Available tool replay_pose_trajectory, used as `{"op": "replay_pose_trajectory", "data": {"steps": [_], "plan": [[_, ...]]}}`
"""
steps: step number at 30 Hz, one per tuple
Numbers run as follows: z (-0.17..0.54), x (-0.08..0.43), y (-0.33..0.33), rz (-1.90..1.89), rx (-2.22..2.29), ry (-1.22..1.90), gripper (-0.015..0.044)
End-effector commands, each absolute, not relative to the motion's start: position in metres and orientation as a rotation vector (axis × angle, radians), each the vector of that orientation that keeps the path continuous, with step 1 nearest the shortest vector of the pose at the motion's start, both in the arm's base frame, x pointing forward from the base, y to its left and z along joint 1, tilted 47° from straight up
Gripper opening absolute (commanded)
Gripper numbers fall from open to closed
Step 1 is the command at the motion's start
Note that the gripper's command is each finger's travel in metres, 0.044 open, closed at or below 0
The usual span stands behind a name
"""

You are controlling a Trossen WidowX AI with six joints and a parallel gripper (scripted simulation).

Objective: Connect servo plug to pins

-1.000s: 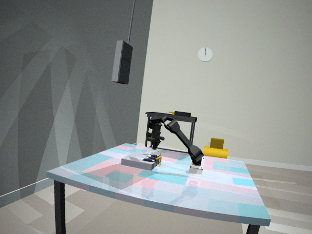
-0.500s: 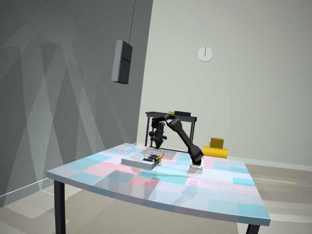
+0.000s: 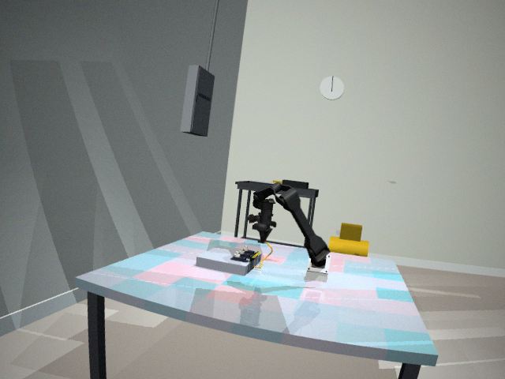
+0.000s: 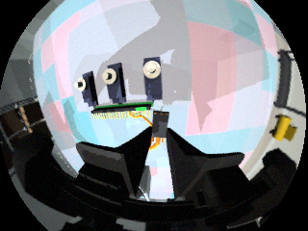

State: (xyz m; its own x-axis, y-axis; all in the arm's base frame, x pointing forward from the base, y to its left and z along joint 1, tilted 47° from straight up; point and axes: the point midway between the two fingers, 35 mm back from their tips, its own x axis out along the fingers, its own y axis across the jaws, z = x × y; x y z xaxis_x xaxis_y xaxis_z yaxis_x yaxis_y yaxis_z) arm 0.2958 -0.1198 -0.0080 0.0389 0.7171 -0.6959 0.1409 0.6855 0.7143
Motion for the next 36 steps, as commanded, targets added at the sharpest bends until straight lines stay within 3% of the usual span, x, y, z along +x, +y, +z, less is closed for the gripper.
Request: {"op": "replay_pose_trajectory", "data": {"steps": [1,17,36], "plan": [[-0.005,0.281,-0.114,0.533,0.719,1.490,0.0000],[0.005,0.230,-0.089,0.605,0.644,1.455,0.0000],[-0.022,0.238,-0.060,0.607,0.644,1.453,0.0000]]}}
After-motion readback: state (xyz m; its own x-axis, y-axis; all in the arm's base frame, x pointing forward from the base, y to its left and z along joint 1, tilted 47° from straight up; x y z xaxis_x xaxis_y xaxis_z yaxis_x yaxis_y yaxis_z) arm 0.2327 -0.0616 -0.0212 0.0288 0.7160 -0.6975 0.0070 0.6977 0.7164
